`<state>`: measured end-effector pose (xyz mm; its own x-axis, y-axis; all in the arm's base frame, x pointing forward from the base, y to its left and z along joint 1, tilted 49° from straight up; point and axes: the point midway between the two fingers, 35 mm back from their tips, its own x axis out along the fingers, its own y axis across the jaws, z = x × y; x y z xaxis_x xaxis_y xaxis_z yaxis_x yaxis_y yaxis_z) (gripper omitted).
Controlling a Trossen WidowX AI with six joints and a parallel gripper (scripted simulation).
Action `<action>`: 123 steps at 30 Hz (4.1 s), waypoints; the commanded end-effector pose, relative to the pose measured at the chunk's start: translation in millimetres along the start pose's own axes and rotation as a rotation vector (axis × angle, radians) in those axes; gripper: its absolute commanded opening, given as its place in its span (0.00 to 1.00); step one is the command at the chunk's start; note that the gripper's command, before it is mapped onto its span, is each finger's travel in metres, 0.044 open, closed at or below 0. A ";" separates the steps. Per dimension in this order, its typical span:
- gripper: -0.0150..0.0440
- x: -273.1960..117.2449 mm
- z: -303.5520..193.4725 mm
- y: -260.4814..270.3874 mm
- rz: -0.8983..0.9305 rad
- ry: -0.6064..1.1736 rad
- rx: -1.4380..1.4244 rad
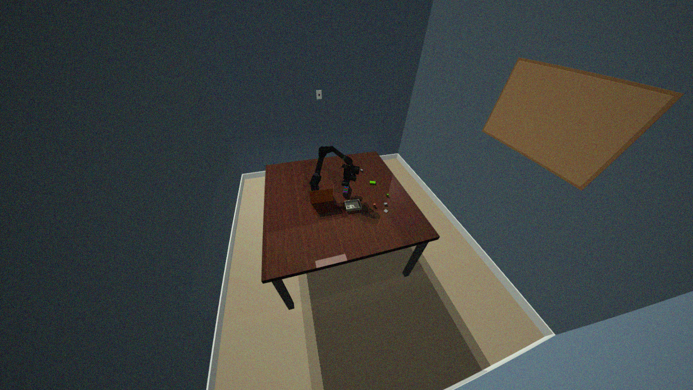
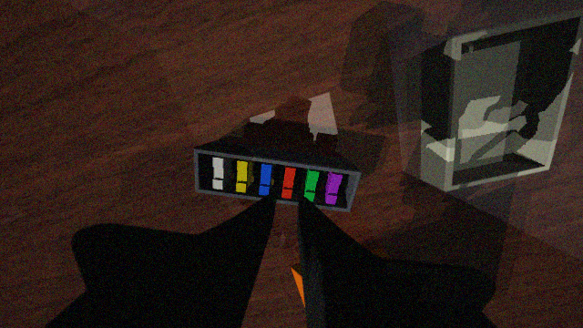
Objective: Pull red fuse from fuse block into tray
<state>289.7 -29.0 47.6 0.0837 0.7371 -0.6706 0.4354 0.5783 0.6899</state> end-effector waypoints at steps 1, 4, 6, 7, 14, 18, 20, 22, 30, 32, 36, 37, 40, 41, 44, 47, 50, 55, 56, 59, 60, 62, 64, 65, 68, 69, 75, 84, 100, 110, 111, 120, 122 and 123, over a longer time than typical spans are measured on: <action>0.38 4.6 -2.0 0.5 0.003 0.004 -0.002; 0.38 7.6 -1.9 0.4 0.003 0.004 -0.002; 0.38 9.6 -1.9 0.3 0.003 0.004 -0.002; 0.38 10.5 -1.9 0.3 0.003 0.004 -0.002; 0.38 17.4 -1.9 0.0 0.004 0.004 -0.002; 0.38 21.3 -2.0 -0.1 0.004 0.004 -0.002; 0.38 23.2 -2.1 -0.1 0.004 0.004 -0.002; 0.38 25.2 -2.3 -0.2 0.004 0.004 -0.002; 0.38 29.5 -2.6 -0.2 0.005 0.004 -0.002; 0.38 29.5 -2.6 -0.2 0.005 0.004 -0.002; 0.38 29.5 -2.6 -0.2 0.005 0.004 -0.002; 0.38 29.5 -2.6 -0.2 0.005 0.004 -0.002; 0.38 30.0 -2.6 -0.2 0.005 0.004 -0.002; 0.38 30.4 -2.6 -0.2 0.005 0.004 -0.002; 0.38 32.6 -2.6 -0.1 0.005 0.004 -0.002; 0.38 35.4 -2.6 -0.1 0.005 0.004 -0.002; 0.38 38.2 -2.7 0.0 0.005 0.004 -0.002; 0.38 39.5 -2.7 0.0 0.005 0.004 -0.002; 0.38 39.5 -2.7 0.0 0.005 0.004 -0.002; 0.38 39.5 -2.7 0.0 0.005 0.004 -0.002; 0.38 39.5 -2.7 0.0 0.005 0.004 -0.002; 0.38 39.5 -2.7 0.0 0.005 0.004 -0.002; 0.38 39.5 -2.7 0.0 0.005 0.004 -0.002; 0.38 39.5 -2.7 0.0 0.005 0.004 -0.002; 0.38 39.5 -2.7 0.0 0.005 0.004 -0.002; 0.38 39.5 -2.7 0.0 0.005 0.004 -0.002; 0.31 38.2 -2.3 0.5 0.001 0.001 -0.011; 0.25 37.9 -2.3 0.5 0.001 0.001 -0.011; 0.25 30.2 -1.8 0.3 0.001 0.001 -0.009; 0.25 25.4 -1.7 0.1 0.001 0.001 -0.008; 0.25 24.9 -1.6 0.1 0.001 0.001 -0.008; 0.25 20.5 -1.6 0.0 0.001 0.002 -0.007; 0.25 19.5 -1.6 0.0 0.001 0.002 -0.006; 0.25 19.0 -1.6 0.0 0.001 0.002 -0.006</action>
<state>289.0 -12.5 33.4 0.0814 0.7418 -0.6656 0.4370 0.5736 0.6928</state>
